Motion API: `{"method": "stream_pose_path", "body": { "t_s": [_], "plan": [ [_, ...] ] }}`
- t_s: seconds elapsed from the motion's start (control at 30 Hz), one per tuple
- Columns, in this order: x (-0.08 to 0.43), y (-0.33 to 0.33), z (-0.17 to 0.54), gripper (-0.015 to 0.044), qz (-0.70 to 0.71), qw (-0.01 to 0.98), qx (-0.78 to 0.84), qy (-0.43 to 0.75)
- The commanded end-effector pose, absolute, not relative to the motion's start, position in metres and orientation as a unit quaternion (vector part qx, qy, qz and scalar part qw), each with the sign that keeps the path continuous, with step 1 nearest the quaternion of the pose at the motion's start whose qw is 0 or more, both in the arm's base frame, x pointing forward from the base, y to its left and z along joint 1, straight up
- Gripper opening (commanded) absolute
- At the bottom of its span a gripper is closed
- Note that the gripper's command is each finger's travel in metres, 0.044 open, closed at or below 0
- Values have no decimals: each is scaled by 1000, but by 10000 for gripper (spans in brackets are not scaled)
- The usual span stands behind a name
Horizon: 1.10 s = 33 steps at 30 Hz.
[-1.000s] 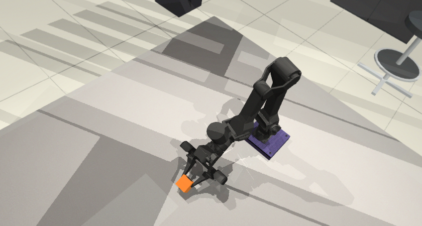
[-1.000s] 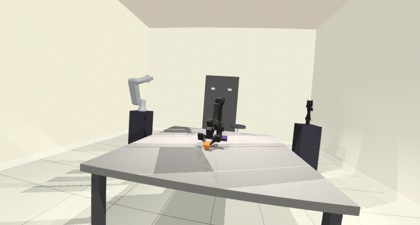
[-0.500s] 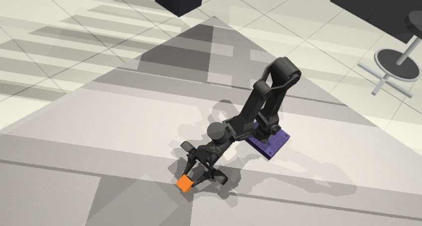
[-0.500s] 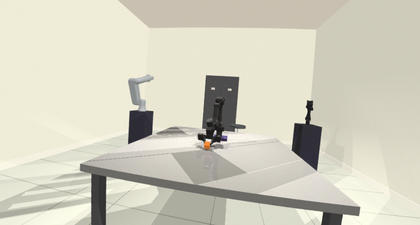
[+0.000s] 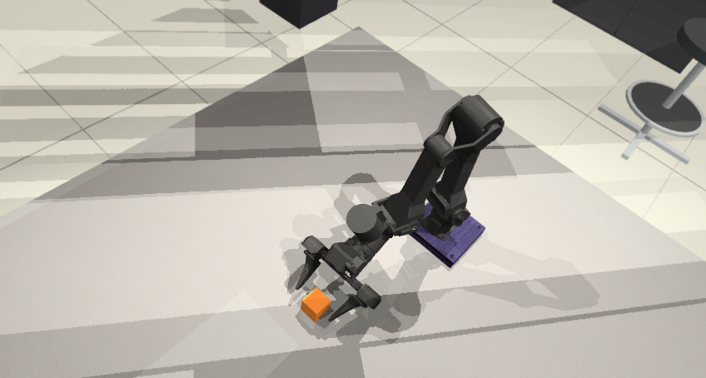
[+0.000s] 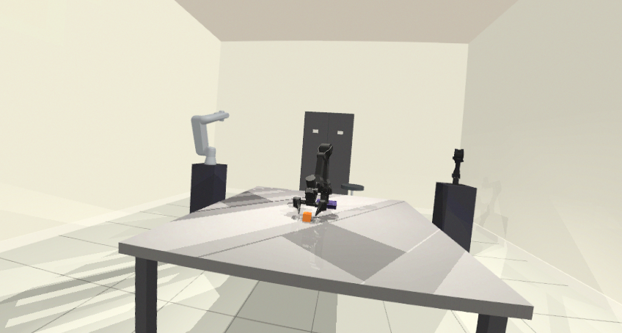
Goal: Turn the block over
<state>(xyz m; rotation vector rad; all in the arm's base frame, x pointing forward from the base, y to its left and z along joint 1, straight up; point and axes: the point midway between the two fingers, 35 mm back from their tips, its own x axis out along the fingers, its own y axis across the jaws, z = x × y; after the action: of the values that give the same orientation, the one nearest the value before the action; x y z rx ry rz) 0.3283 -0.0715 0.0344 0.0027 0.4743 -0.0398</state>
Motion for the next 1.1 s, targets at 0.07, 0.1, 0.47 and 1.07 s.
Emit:
{"method": "stream_pose_path", "body": {
  "t_s": [0.07, 0.1, 0.47, 1.07],
  "plan": [
    [328, -71, 34, 440, -17, 972, 5, 235],
    [328, -71, 34, 440, -17, 972, 5, 235],
    [328, -71, 34, 440, -17, 972, 5, 235],
    [339, -73, 39, 440, -17, 957, 2, 290]
  ]
}}
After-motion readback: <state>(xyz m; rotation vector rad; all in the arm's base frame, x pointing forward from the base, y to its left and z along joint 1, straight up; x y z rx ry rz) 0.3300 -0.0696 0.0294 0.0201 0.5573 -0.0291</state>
